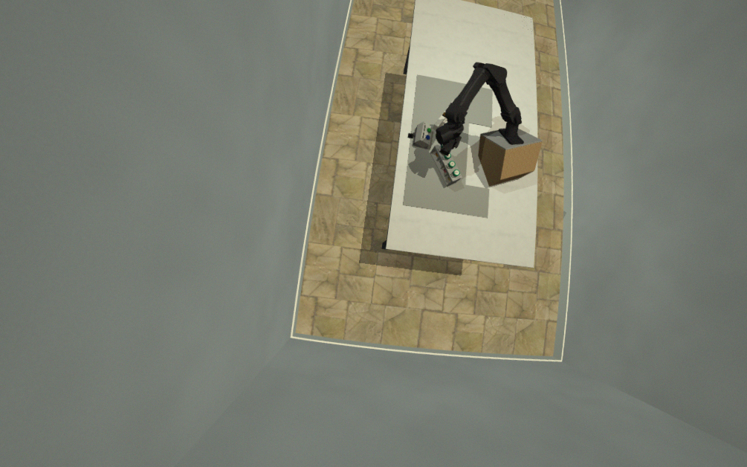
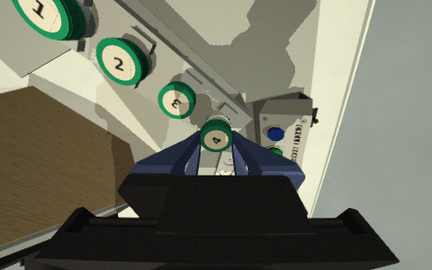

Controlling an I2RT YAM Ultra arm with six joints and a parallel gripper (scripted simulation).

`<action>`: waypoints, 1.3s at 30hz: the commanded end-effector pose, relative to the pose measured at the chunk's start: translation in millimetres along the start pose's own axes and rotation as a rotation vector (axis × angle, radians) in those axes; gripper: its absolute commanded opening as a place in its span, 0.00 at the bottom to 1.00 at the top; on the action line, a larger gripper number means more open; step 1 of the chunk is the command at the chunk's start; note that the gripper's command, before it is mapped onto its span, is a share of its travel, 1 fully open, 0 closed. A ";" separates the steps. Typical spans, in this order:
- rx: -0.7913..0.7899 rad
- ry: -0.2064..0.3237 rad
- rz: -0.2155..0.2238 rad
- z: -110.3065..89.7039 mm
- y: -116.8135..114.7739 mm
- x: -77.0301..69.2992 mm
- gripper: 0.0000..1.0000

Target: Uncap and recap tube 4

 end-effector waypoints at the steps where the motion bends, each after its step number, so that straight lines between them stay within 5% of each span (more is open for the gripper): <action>1: 0.015 -0.036 -0.032 9.4 -8.8 -15.9 0.00; 39: -0.002 -0.028 -0.027 1.6 -1.4 -7.4 0.00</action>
Point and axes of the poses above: the point where the finger pads meet when closed, its own x axis out along the fingers, its own y axis across the jaws, z = x × y, the point moved 1 cm from there along -x, back along the fingers, and after that the axes turned 1 degree about -x, right-handed, at the moved point
